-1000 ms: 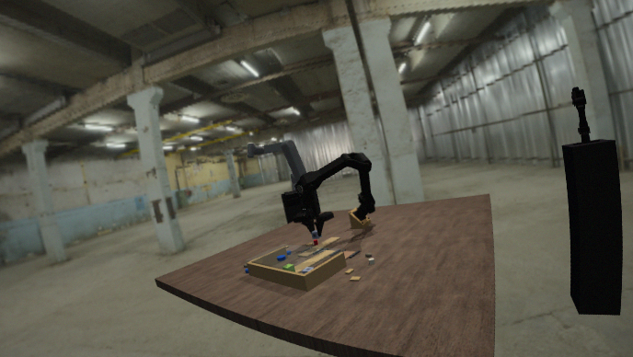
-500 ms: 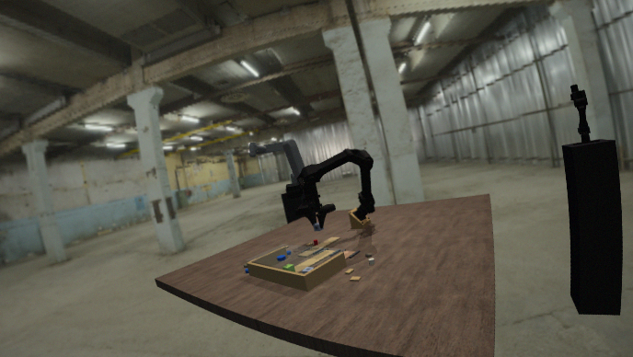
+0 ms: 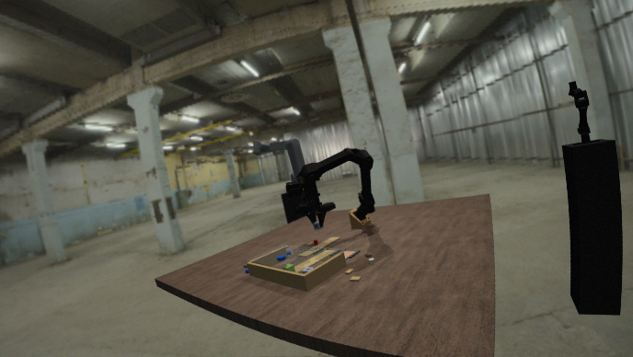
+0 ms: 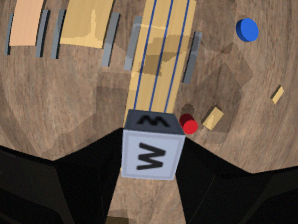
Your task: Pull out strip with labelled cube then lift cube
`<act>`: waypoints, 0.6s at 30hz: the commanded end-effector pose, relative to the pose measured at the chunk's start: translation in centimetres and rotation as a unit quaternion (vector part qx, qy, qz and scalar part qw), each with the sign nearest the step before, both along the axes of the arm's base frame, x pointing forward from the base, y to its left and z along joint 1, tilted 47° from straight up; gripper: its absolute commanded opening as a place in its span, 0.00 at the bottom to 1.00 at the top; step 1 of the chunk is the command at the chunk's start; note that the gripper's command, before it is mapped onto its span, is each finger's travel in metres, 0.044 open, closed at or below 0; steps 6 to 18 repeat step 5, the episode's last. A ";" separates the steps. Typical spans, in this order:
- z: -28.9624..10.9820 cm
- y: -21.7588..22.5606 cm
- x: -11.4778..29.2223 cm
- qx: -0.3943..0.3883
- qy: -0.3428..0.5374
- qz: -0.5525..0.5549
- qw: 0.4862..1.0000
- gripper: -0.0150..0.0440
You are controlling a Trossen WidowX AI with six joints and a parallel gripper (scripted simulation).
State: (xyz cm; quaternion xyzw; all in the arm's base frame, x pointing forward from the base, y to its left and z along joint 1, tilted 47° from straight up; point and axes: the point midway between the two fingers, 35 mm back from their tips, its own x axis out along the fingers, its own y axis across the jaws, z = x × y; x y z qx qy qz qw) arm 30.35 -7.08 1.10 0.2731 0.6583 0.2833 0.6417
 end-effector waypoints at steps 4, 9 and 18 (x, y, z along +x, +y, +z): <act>0.0 0.0 -0.1 -0.002 0.000 0.003 1.000 0.25; 0.0 0.0 -0.1 -0.002 0.000 0.003 1.000 0.25; 0.0 0.0 -0.1 -0.002 0.000 0.003 1.000 0.25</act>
